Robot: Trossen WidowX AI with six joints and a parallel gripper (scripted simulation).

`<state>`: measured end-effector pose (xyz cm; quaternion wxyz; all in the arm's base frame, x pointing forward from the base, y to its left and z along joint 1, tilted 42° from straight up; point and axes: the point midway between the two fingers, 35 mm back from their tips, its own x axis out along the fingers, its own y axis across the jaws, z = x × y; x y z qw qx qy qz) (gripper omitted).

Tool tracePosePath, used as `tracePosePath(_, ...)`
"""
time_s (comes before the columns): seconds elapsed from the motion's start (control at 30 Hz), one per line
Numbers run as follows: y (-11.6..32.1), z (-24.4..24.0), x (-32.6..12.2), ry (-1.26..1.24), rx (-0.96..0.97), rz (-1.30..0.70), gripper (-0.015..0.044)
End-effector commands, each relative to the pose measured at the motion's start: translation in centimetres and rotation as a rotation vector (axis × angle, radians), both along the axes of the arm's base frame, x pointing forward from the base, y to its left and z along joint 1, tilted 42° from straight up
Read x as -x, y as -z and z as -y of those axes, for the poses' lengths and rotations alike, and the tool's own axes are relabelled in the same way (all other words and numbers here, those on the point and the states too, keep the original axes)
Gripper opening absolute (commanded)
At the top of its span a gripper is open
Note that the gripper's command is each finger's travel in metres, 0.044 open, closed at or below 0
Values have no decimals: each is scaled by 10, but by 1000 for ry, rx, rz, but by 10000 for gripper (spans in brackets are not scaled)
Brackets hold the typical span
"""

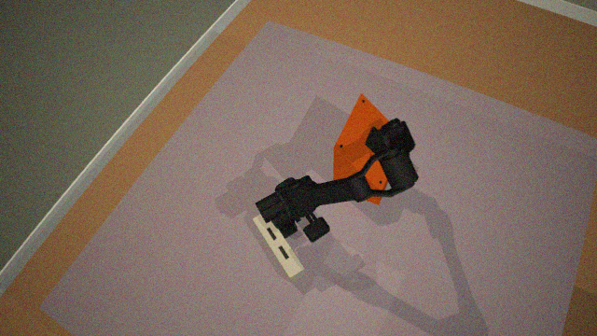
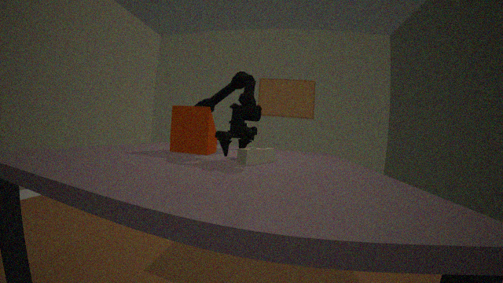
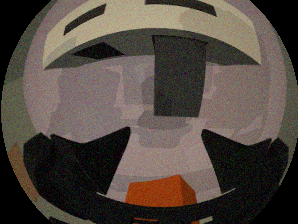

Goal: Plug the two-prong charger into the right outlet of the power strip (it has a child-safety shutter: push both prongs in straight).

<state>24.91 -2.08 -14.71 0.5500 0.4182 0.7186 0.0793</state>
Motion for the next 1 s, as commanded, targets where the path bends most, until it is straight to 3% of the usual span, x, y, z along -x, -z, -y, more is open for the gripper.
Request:
tracePosePath(0.0, -3, -1, 3, 1, 6, 2, 440)
tracePosePath(0.13, -3, 3, 1, 20, 21, 24, 440)
tracePosePath(0.47, -55, 59, -9, 350, 312, 377, 440)
tracePosePath(0.97, -56, 60, -9, 356, 317, 383, 440)
